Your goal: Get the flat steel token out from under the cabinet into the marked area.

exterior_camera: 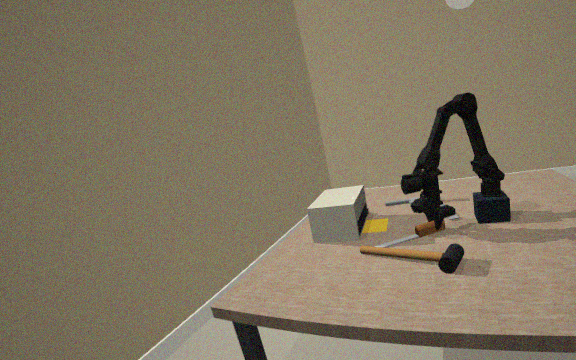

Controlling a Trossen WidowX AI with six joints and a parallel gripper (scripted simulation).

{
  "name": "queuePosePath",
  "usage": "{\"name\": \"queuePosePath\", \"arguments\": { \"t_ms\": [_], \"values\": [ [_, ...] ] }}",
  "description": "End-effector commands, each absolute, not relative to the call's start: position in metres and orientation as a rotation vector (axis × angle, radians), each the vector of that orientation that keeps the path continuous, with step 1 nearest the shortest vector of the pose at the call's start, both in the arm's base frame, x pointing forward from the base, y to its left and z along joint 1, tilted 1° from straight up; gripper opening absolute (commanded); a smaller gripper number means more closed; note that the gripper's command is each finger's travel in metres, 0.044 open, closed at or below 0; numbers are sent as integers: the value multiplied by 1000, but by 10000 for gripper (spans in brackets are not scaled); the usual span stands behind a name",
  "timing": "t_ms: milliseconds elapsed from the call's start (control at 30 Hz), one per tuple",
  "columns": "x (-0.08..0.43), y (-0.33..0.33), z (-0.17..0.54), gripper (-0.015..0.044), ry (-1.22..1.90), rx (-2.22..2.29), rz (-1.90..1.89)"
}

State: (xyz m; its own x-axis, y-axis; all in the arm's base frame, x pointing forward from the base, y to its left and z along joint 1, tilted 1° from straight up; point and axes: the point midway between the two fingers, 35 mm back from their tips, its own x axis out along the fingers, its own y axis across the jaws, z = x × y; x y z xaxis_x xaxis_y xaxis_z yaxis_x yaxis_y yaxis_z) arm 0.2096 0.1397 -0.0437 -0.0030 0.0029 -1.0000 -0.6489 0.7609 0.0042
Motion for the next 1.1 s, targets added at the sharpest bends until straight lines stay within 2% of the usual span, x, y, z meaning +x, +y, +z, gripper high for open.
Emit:
{"name": "queuePosePath", "arguments": {
  "t_ms": [0, 1067],
  "values": [
    [208, 144, -43, 0, 1498, -553, 570],
    [204, 156, -43, 0, 1498, -553, 571]
  ]
}}
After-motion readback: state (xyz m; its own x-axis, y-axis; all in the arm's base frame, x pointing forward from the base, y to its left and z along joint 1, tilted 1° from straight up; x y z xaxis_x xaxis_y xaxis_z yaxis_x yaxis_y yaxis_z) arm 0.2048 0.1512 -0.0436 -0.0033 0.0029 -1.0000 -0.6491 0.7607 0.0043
